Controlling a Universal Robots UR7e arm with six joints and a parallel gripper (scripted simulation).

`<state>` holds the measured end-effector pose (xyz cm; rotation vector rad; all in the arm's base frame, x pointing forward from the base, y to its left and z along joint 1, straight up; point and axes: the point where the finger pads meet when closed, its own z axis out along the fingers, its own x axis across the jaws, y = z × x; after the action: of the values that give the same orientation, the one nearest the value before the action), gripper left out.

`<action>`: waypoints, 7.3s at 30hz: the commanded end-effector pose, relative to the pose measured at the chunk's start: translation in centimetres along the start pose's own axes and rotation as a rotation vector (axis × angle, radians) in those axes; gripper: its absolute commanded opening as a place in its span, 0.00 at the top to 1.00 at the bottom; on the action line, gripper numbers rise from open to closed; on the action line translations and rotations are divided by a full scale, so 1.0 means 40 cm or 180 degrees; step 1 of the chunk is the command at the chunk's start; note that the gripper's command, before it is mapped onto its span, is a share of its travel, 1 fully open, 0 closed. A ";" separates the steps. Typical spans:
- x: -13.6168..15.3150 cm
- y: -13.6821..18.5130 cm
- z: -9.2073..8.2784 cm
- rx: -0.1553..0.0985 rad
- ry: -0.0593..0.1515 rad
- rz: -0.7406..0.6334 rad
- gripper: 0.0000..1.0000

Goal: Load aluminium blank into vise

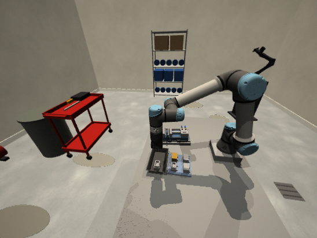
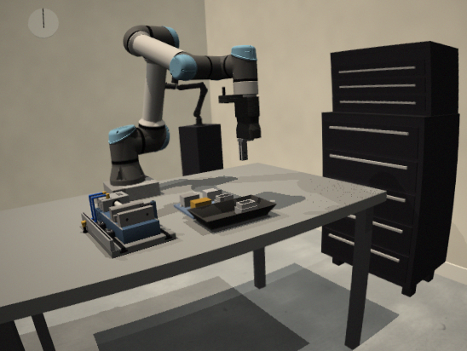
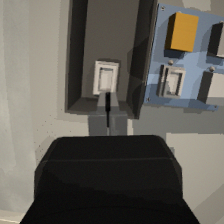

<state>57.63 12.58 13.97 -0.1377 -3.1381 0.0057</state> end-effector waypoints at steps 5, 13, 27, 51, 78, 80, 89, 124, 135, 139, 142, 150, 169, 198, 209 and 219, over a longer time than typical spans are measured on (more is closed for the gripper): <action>-0.001 0.000 0.023 -0.0001 -0.0005 0.0000 1.00; -0.001 0.000 0.049 -0.0001 -0.0005 0.0000 1.00; -0.002 0.000 0.108 -0.0001 -0.0005 0.0000 1.00; -0.002 0.000 0.155 -0.0001 -0.0005 0.0000 1.00; -0.002 0.000 0.155 -0.0001 -0.0005 0.0000 1.00; -0.002 0.000 0.155 -0.0001 -0.0005 0.0000 1.00; -0.002 0.000 0.154 -0.0001 -0.0005 0.0000 1.00; -0.002 0.000 0.008 -0.0001 -0.0005 0.0000 1.00; -0.001 0.000 -0.008 -0.0001 -0.0005 0.0000 1.00; -0.002 -0.001 -0.008 -0.0001 -0.0005 0.0000 1.00; -0.002 -0.016 -0.008 -0.0001 -0.0005 0.0000 1.00; -0.002 -0.132 -0.011 -0.0001 -0.0005 0.0000 1.00; 0.096 -0.574 -0.012 -0.0001 -0.0005 0.0000 1.00; 0.181 -0.737 -0.007 -0.0001 -0.0005 0.0000 1.00; 0.181 -0.737 -0.007 -0.0001 -0.0005 0.0000 1.00; 0.181 -0.737 -0.007 -0.0001 -0.0005 0.0000 1.00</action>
<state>47.82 -16.13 14.30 -0.1376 -3.1383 0.0044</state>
